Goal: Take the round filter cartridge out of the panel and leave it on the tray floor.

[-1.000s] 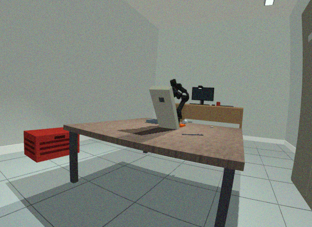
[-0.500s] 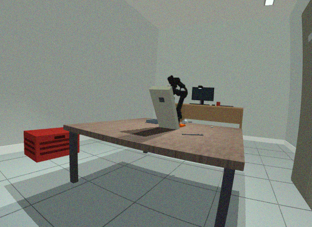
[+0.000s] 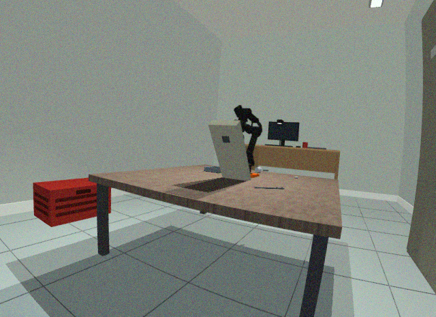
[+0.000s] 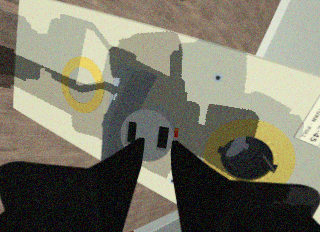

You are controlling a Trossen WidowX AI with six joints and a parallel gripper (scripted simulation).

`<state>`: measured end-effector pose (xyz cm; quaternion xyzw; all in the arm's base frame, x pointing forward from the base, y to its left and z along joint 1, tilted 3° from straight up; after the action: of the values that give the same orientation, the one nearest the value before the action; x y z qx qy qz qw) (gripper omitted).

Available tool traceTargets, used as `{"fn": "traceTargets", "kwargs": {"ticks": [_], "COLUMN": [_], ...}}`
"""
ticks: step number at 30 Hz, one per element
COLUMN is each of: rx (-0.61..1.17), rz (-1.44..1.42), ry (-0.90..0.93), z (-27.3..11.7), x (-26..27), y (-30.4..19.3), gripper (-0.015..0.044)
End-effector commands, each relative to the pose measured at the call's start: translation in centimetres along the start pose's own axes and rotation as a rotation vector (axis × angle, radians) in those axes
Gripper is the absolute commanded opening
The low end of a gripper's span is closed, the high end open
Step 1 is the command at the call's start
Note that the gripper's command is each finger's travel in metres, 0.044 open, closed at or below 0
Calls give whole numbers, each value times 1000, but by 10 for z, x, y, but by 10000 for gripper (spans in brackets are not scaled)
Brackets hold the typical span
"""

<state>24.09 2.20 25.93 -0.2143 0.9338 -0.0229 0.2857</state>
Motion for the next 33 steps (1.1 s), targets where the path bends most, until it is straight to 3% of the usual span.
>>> {"fn": "traceTargets", "kwargs": {"ticks": [1,30,33], "rx": [3,3,35], "rz": [-4,-4,-1], "ry": [3,3,-93], "z": [0,0,-7], "x": [0,0,-15], "y": [0,0,-6], "gripper": [102,102,102]}}
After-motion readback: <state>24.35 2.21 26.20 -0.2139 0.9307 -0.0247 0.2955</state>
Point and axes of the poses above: the point midway between the two fingers, 35 mm back from their tips, its own z axis out along the fingers, its own x axis across the jaws, y = z × x, the point moved 1 cm from there along -z, back along the fingers, and after that the axes turned 7 degrees about -z, right-handed, at the moved point
